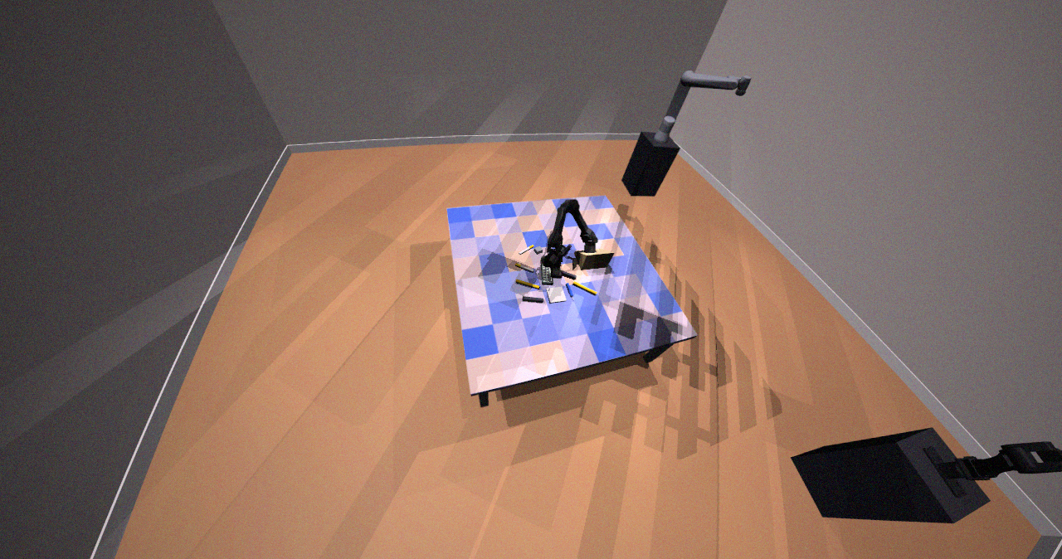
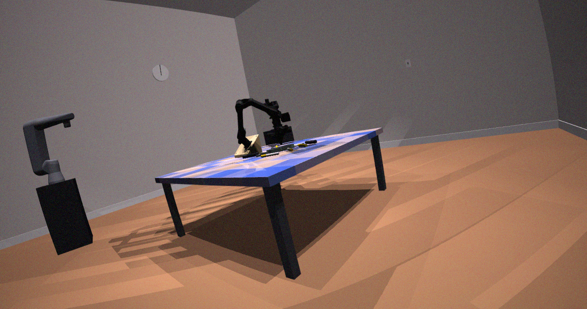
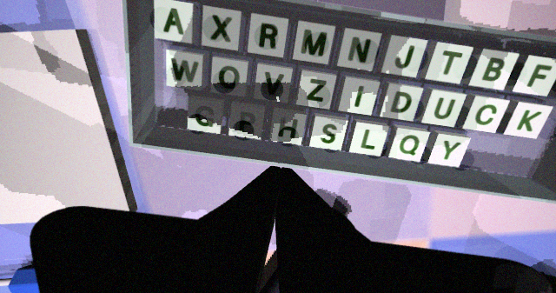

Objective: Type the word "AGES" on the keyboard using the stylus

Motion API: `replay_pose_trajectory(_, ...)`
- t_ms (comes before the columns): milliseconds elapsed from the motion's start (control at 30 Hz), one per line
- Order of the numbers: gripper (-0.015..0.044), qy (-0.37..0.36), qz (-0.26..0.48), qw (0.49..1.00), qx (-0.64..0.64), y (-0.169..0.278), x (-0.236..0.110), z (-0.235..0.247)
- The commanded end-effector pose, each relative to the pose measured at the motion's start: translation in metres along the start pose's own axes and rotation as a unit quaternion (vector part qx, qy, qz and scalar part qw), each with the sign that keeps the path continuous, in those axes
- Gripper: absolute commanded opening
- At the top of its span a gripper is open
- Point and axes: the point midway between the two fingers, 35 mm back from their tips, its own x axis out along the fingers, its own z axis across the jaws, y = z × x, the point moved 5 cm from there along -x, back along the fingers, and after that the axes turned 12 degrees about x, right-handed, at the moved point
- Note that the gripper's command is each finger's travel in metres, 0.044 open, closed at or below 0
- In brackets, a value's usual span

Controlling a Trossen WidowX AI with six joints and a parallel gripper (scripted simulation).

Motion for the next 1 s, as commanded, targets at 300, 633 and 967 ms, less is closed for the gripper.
replay_pose_trajectory(300,0.0,-0.005,0.001,1.0,0.004,-0.001,-0.06,0.003)
replay_pose_trajectory(633,0.0,-0.005,-0.002,1.0,0.001,-0.001,-0.058,0.003)
replay_pose_trajectory(967,0.0,-0.005,-0.002,1.0,0.001,-0.001,-0.057,0.003)
